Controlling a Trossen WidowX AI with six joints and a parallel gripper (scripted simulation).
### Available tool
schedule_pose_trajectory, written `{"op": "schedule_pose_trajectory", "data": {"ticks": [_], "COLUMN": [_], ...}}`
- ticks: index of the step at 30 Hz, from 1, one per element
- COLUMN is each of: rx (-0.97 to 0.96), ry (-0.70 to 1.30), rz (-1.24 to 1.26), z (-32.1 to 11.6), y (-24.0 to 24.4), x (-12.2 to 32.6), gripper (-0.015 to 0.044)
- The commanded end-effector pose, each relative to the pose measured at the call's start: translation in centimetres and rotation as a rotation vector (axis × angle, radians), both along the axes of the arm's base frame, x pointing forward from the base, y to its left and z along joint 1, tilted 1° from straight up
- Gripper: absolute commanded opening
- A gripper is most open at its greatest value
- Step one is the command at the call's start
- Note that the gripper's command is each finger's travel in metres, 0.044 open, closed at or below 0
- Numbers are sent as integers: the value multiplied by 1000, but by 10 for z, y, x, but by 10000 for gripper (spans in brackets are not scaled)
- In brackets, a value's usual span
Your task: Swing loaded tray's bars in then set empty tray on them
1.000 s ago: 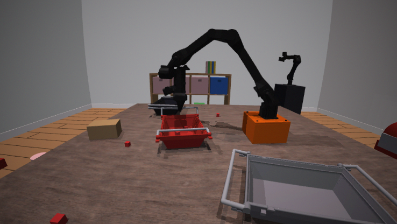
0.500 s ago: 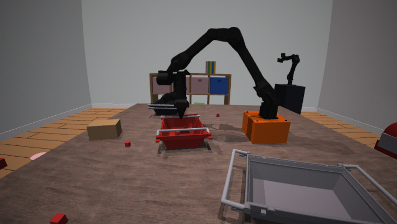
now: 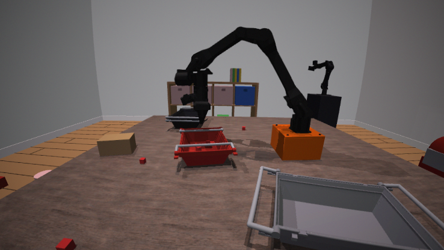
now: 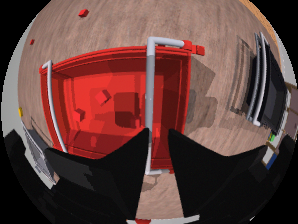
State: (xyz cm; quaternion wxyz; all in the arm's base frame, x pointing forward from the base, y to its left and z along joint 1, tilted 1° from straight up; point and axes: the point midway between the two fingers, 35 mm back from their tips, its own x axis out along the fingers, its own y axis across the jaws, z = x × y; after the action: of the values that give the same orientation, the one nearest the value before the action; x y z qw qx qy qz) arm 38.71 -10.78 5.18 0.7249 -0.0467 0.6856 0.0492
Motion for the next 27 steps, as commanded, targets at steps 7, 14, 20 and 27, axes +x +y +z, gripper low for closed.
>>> {"op": "schedule_pose_trajectory", "data": {"ticks": [7,14,20,27], "rx": [1,1,1,0], "ry": [3,3,3,0], "rz": [0,0,0,0], "z": [-2,-2,-2,0], "y": [0,0,0,0], "x": [0,0,0,0], "gripper": [83,83,0,0]}}
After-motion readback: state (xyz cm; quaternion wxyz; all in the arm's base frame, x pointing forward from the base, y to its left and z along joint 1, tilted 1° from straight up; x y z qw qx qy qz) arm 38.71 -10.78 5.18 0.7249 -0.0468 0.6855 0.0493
